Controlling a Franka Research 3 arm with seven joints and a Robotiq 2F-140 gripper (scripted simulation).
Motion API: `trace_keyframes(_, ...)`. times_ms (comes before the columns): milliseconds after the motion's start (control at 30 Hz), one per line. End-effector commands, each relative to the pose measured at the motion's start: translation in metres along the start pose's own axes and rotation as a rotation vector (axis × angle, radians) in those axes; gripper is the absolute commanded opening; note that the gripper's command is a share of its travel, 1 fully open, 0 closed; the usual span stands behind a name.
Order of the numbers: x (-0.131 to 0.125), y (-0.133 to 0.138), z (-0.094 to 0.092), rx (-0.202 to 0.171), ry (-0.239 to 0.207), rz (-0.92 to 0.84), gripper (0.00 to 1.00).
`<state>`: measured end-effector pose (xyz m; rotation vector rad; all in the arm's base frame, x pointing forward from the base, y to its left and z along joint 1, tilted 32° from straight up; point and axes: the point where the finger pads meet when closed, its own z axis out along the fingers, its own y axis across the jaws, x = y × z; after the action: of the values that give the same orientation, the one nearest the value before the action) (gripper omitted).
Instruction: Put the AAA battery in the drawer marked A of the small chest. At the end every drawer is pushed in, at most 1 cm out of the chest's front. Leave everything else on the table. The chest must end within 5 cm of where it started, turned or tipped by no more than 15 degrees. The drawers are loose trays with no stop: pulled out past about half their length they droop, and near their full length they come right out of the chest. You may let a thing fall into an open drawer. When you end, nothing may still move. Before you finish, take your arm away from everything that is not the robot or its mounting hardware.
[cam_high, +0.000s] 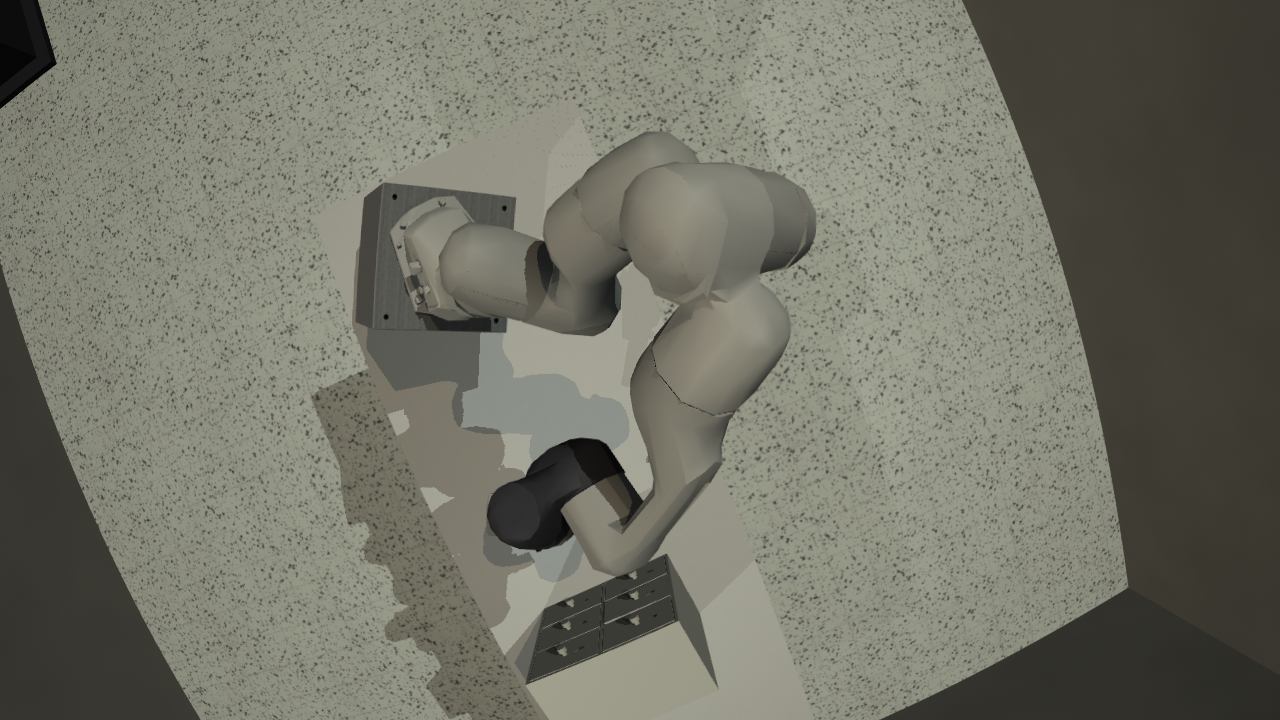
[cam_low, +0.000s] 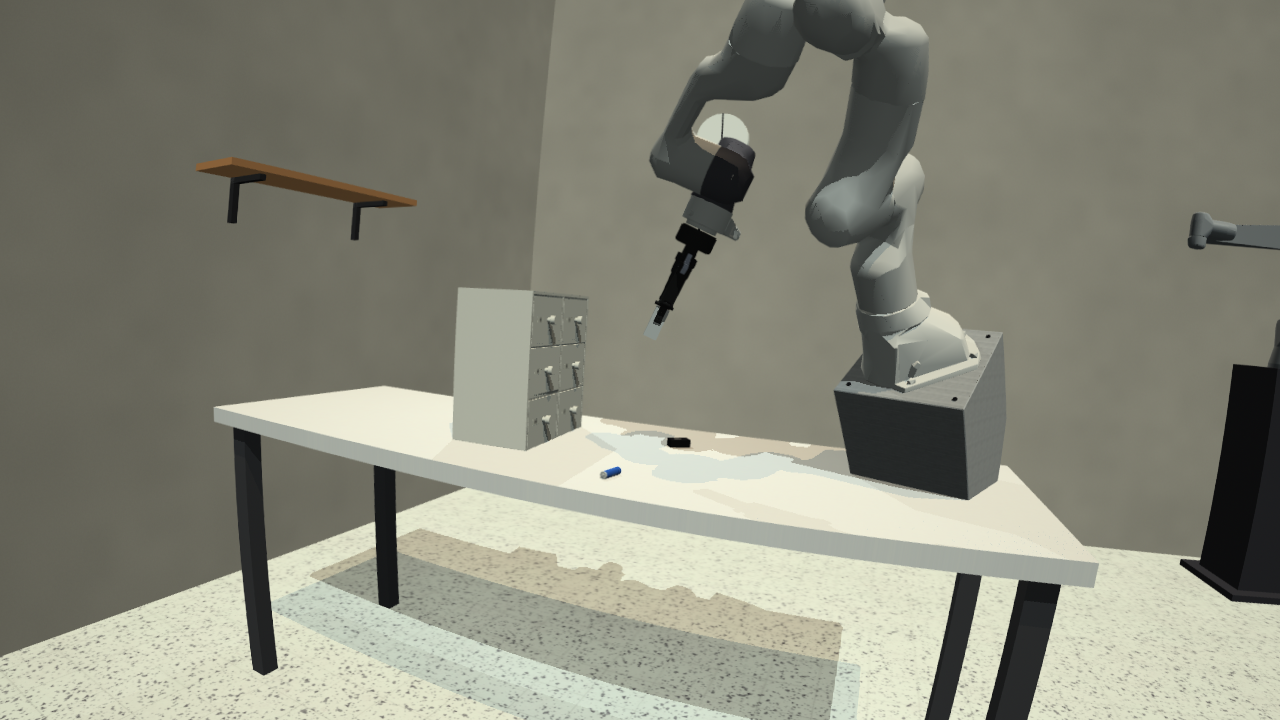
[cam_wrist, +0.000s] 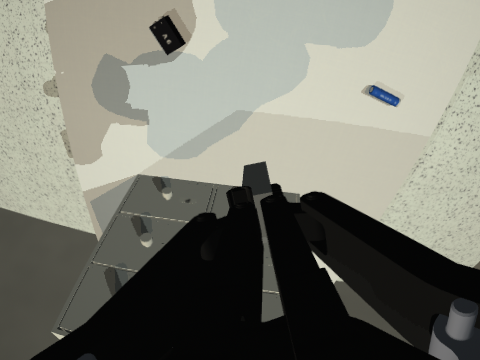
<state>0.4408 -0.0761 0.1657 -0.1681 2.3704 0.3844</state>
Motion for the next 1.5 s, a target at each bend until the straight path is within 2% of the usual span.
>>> trace_keyframes(0, 0.008, 0.004, -0.009, -0.063, 0.183, 0.201, 0.00)
trace_keyframes(233, 0.012, 0.005, -0.019, -0.087, 0.306, 0.218, 0.00)
trace_keyframes(300, 0.012, 0.005, -0.019, -0.087, 0.306, 0.218, 0.00)
trace_keyframes(333, 0.012, 0.005, -0.019, -0.097, 0.341, 0.249, 0.00)
trace_keyframes(433, 0.013, 0.005, -0.021, -0.109, 0.381, 0.291, 0.00)
trace_keyframes(1467, 0.013, 0.005, -0.021, -0.110, 0.386, 0.294, 0.00)
